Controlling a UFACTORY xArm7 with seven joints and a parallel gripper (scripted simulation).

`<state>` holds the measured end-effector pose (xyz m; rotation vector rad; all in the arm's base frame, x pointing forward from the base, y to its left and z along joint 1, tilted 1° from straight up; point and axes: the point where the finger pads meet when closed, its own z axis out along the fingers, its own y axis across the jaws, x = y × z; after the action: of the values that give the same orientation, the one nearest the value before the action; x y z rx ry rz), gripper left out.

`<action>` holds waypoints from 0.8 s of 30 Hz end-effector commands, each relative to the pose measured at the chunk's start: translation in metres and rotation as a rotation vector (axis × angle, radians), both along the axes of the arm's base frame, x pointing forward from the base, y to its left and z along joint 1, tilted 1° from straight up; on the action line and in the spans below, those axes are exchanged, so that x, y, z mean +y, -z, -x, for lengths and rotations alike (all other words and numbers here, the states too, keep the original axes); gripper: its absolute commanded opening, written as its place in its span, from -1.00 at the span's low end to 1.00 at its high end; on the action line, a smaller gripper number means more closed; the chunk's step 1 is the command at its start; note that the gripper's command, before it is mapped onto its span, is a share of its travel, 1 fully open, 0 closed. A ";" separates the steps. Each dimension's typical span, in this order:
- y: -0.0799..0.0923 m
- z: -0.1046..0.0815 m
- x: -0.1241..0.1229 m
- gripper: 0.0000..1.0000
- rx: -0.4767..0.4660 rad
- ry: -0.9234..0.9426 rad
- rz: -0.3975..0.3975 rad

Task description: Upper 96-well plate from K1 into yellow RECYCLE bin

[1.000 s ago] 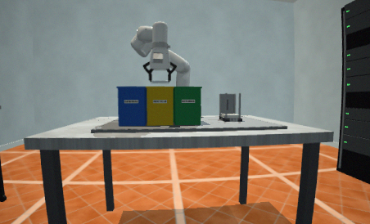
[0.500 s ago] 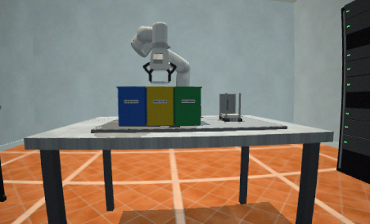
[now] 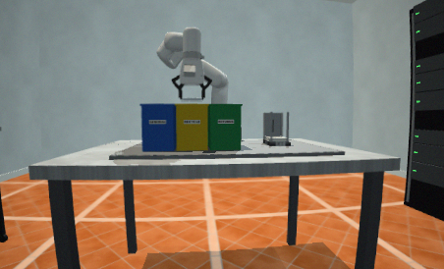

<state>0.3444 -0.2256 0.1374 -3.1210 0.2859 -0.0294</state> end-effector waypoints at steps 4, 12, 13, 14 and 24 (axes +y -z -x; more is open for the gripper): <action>-0.001 -0.001 0.000 -1.00 -0.003 0.000 0.002; 0.001 -0.001 0.000 -1.00 -0.003 0.000 0.002; 0.001 -0.001 0.000 -1.00 -0.003 0.000 0.002; 0.001 -0.001 0.000 -1.00 -0.003 0.000 0.002; 0.002 -0.001 0.000 -1.00 -0.003 0.000 0.002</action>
<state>0.3445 -0.2255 0.1340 -3.1210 0.2859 -0.0294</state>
